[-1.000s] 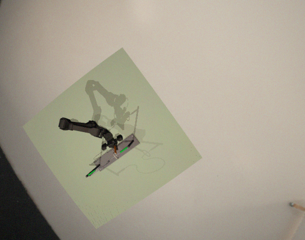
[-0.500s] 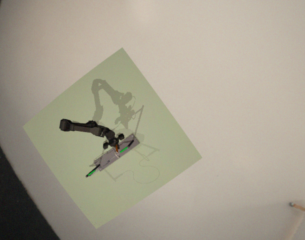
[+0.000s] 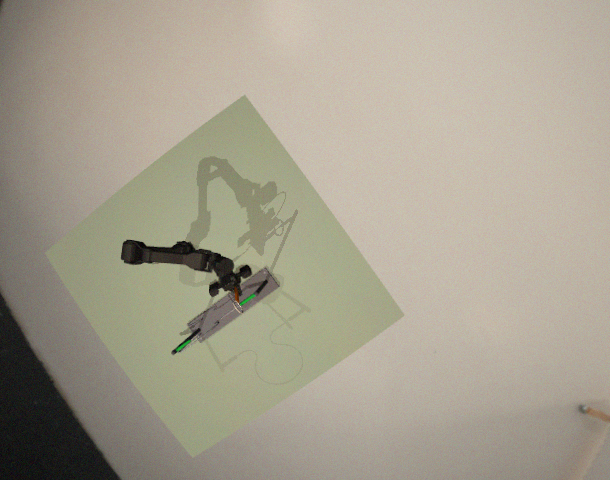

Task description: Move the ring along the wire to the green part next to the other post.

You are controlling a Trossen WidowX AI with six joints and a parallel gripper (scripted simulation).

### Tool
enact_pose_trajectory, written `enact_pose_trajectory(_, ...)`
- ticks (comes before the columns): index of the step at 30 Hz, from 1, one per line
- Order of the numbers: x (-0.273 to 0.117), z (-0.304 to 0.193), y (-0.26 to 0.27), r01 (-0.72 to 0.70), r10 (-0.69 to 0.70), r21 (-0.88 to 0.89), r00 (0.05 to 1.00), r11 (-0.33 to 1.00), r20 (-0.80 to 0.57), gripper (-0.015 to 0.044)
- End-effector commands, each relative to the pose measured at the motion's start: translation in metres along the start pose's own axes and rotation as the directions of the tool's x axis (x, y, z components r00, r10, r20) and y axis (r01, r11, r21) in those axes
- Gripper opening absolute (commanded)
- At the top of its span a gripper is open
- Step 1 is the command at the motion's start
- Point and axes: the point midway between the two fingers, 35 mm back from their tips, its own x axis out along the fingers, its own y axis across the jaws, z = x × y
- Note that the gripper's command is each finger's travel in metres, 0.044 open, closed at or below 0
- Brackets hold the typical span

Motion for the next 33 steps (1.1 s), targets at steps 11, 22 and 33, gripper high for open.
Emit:
enact_pose_trajectory(11, -0.001, 0.0, 0.014, 0.004, -0.004, 0.003, 1.0, 1.0, 0.001, -0.015)
enact_pose_trajectory(22, -0.003, 0.0, 0.025, 0.004, -0.004, 0.004, 1.0, 1.0, 0.002, -0.015)
enact_pose_trajectory(33, -0.001, -0.004, 0.03, 0.004, -0.004, 0.004, 1.0, 1.0, 0.003, -0.015)
